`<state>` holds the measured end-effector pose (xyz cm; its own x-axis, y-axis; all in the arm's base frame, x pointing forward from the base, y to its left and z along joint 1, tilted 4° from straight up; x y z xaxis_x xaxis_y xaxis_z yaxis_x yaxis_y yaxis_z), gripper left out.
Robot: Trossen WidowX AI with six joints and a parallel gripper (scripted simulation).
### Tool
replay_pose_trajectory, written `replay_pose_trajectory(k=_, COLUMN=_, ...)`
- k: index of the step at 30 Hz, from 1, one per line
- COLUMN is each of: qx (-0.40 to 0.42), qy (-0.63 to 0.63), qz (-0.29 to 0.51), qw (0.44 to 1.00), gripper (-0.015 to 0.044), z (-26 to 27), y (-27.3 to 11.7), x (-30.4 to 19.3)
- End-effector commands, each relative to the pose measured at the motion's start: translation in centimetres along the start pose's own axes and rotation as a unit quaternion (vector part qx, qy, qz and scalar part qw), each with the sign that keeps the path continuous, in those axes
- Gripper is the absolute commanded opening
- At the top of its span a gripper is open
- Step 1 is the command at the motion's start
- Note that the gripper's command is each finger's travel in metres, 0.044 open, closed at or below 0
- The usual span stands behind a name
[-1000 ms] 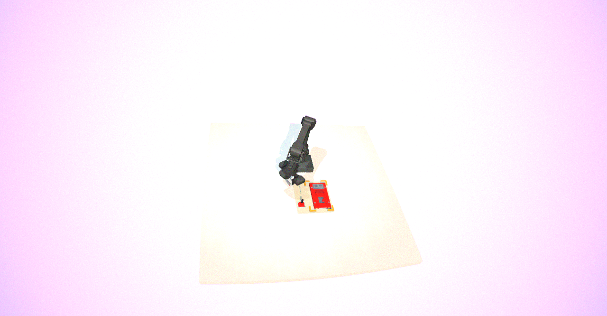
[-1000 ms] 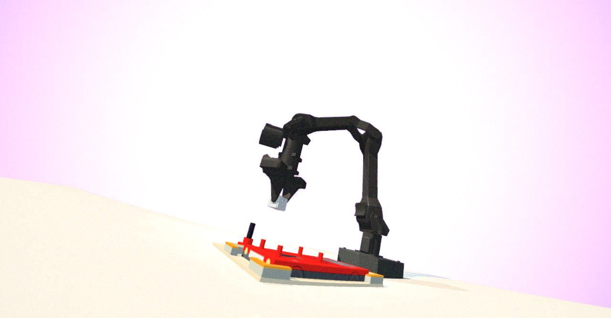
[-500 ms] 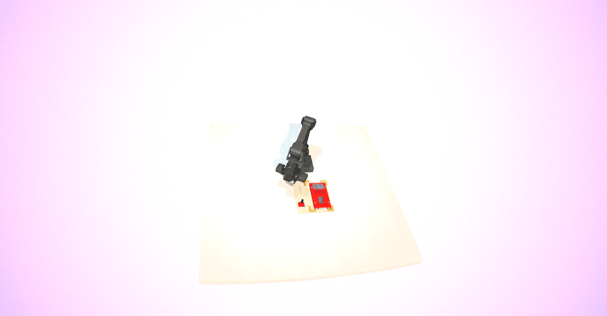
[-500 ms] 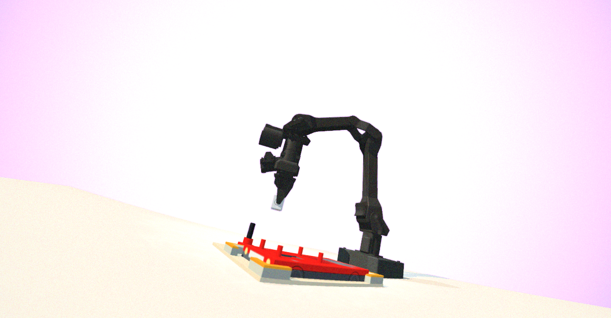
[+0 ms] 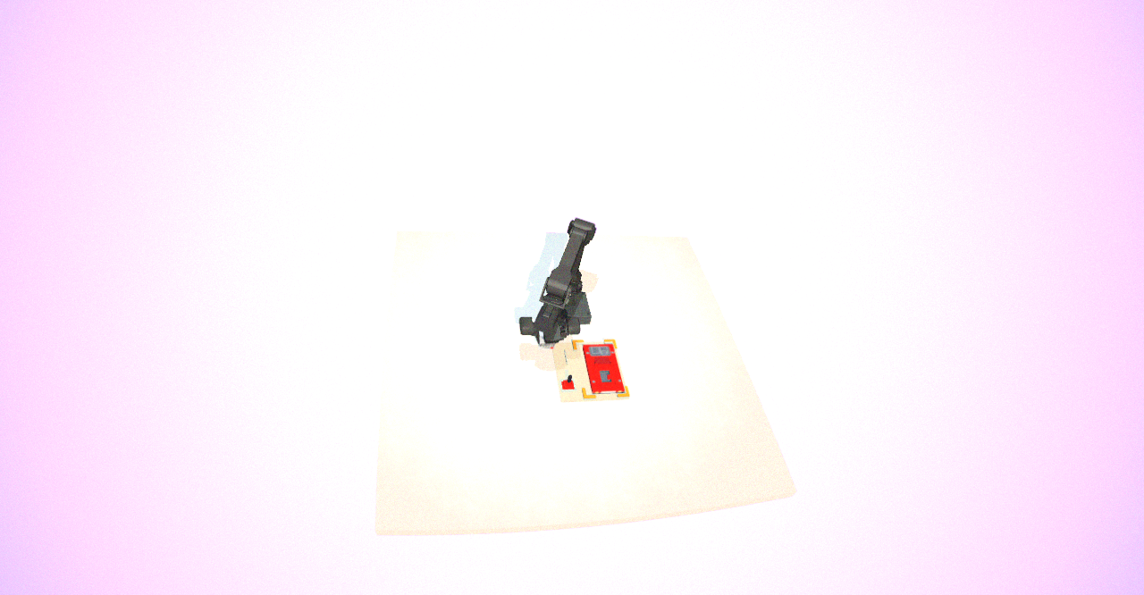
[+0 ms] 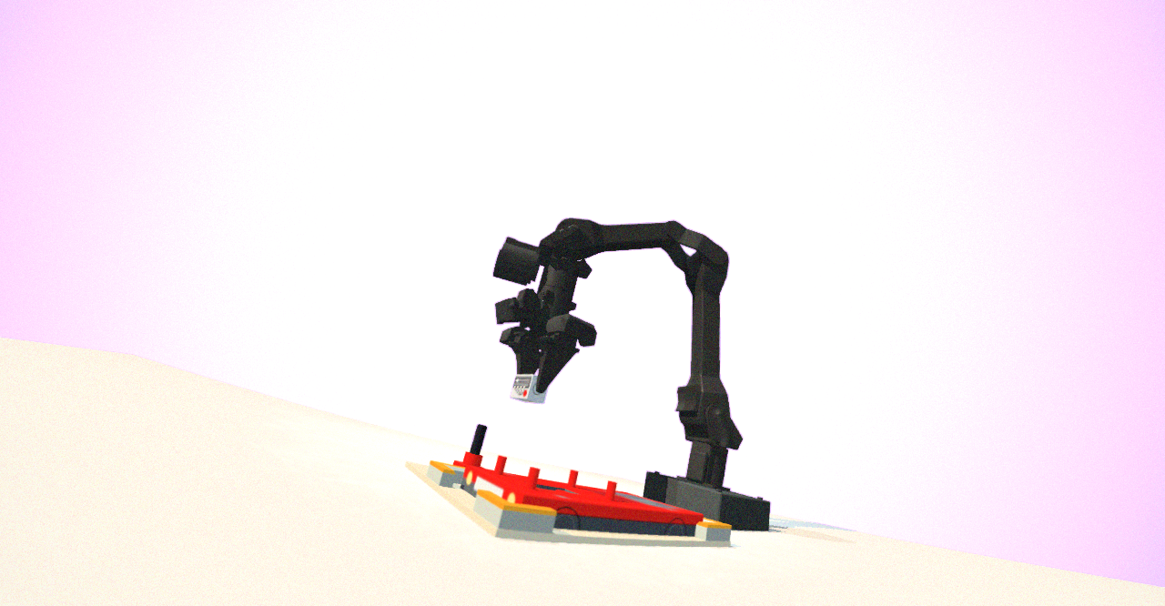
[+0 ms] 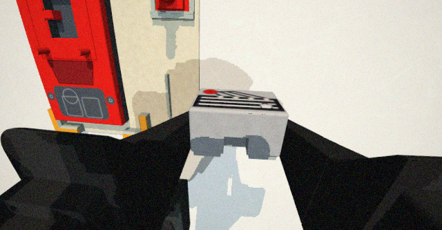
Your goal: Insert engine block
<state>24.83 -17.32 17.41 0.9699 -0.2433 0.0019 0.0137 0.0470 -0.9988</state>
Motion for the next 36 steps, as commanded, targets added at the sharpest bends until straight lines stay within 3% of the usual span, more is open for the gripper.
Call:
replay_pose_trajectory(k=1, qx=0.000, qy=-0.062, qz=0.001, qw=0.998, gripper=0.0000, z=0.0, y=0.2, x=0.0)
replay_pose_trajectory(k=9, qx=0.000, qy=-0.120, qz=0.001, qw=0.993, gripper=0.0000, z=0.0, y=1.3, x=0.0)
replay_pose_trajectory(k=36, qx=0.000, qy=-0.120, qz=0.001, qw=0.993, gripper=0.0000, z=0.0, y=5.3, x=0.0)
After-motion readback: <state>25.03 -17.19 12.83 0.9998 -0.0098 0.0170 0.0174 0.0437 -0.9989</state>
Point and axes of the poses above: the point midway between the two fingers, 35 mm back from their tips, its own y axis out along the fingers, its own z axis across the jaws, x = y × z, the point moved 7 cm from there along -y, back along the fingers, and after that the axes turned 3 degrees about y, right-handed, at the moved point
